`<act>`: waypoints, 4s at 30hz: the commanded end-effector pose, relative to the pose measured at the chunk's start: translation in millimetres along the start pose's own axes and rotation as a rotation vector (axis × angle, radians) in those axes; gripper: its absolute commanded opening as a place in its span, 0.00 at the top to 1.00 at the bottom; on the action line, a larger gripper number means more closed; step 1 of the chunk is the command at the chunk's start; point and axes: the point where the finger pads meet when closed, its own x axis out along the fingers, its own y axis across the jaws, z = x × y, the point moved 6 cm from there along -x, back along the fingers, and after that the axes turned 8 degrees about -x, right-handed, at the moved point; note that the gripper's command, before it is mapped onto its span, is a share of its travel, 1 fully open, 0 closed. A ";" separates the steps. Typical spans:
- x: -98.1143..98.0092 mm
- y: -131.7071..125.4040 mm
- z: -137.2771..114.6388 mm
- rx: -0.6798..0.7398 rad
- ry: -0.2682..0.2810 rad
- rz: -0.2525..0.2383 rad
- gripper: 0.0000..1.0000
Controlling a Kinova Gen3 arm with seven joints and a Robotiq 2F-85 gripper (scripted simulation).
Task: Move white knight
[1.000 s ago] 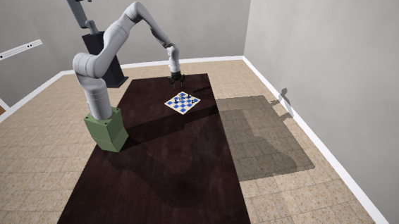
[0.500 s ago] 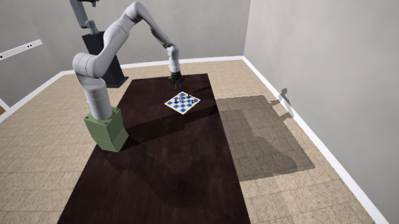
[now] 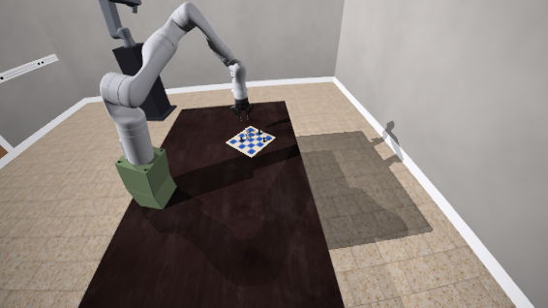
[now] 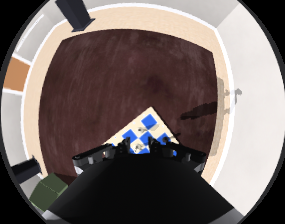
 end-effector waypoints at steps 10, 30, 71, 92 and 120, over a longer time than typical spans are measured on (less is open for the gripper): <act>1.8 0.6 -0.6 0.000 0.001 0.001 0.63; 25.2 0.6 -0.9 0.001 0.001 0.000 0.63; 51.0 0.5 -1.2 0.001 0.001 0.000 0.63; 51.0 0.5 -1.2 0.001 0.001 0.000 0.63; 51.0 1.2 -2.0 0.001 0.001 0.000 0.63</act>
